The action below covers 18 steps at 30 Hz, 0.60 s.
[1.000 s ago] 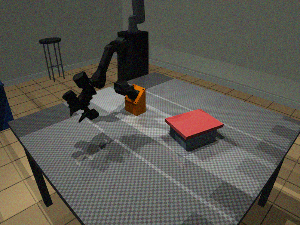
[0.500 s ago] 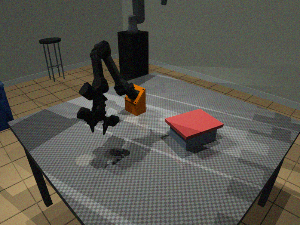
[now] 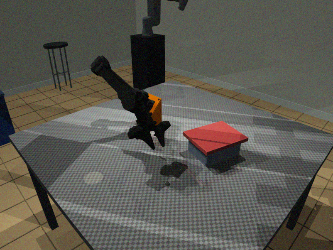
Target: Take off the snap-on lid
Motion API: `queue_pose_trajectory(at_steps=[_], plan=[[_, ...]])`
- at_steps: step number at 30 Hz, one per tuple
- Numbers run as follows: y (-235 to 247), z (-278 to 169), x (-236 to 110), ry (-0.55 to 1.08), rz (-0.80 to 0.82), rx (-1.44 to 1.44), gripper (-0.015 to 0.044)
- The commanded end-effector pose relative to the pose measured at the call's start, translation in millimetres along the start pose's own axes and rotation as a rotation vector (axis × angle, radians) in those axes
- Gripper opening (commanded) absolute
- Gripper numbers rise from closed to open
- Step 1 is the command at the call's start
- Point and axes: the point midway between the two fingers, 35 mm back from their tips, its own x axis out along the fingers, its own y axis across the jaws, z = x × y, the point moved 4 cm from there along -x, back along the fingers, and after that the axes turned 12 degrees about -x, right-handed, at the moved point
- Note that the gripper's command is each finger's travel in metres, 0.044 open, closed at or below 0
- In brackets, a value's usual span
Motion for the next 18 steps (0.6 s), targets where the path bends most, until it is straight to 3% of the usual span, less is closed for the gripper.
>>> queue_pose_trajectory(at_steps=[1,10,18], plan=[[-42.1,-33.1,4.8,-0.019,-0.122,-0.068,0.0235],[-160.1,-93.0,-21.8,-0.107,-0.322,-0.425,0.0235],[-237.0,-118.2,-73.7,-0.135,-0.279,-0.821,0.0235]])
